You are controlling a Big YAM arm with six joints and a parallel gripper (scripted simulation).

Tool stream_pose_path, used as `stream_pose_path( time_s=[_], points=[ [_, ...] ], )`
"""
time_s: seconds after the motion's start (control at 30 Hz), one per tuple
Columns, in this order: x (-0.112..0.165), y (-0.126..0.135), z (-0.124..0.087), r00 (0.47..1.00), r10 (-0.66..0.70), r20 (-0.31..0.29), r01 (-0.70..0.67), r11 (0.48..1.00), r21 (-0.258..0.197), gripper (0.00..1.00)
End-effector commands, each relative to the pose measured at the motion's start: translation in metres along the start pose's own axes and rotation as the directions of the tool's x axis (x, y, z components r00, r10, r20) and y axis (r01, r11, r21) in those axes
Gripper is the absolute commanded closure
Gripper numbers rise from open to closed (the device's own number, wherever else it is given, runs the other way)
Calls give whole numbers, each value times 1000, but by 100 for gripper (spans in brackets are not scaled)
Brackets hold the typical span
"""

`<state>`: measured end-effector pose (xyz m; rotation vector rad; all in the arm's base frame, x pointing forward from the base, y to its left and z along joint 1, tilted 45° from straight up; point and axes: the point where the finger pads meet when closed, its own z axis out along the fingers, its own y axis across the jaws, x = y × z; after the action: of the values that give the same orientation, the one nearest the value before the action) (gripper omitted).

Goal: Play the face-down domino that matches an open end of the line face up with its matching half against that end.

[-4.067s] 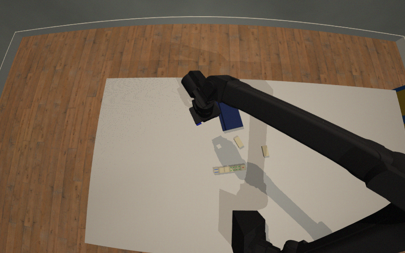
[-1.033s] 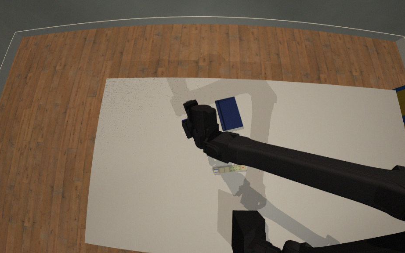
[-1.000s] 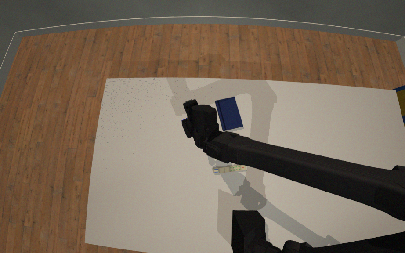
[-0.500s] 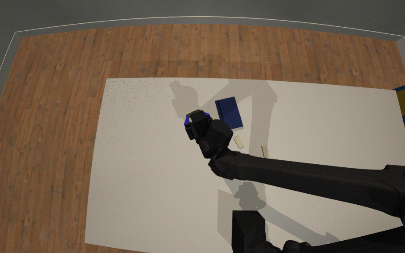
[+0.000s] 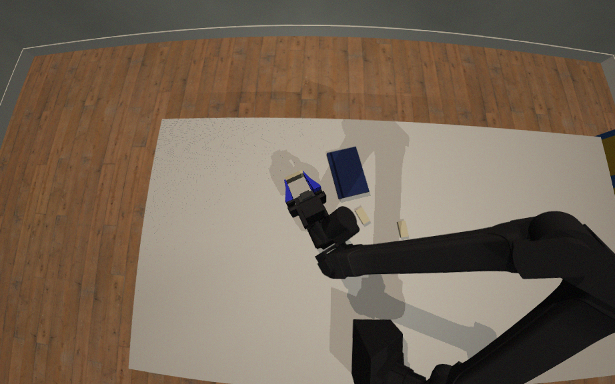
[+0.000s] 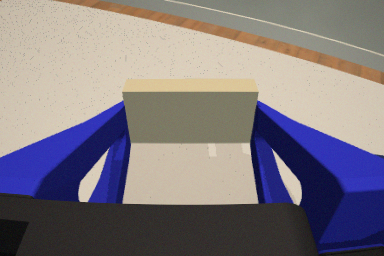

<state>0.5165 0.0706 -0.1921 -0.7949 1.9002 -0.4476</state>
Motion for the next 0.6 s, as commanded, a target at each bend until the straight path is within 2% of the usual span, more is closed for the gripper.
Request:
stream_pose_path(
  time_s=[0.0, 0.1, 0.13, 0.43, 0.57],
  points=[
    [-2, -13, 2, 998, -47, 47, 45, 998, 42, 51],
    [-2, -13, 2, 998, -47, 47, 45, 998, 42, 51],
    [8, -2, 0, 1000, -13, 4, 13, 1000, 10, 51],
    [-8, -18, 0, 997, -48, 59, 44, 997, 66, 51],
    [-8, -18, 0, 997, -48, 59, 44, 997, 66, 51]
  ],
)
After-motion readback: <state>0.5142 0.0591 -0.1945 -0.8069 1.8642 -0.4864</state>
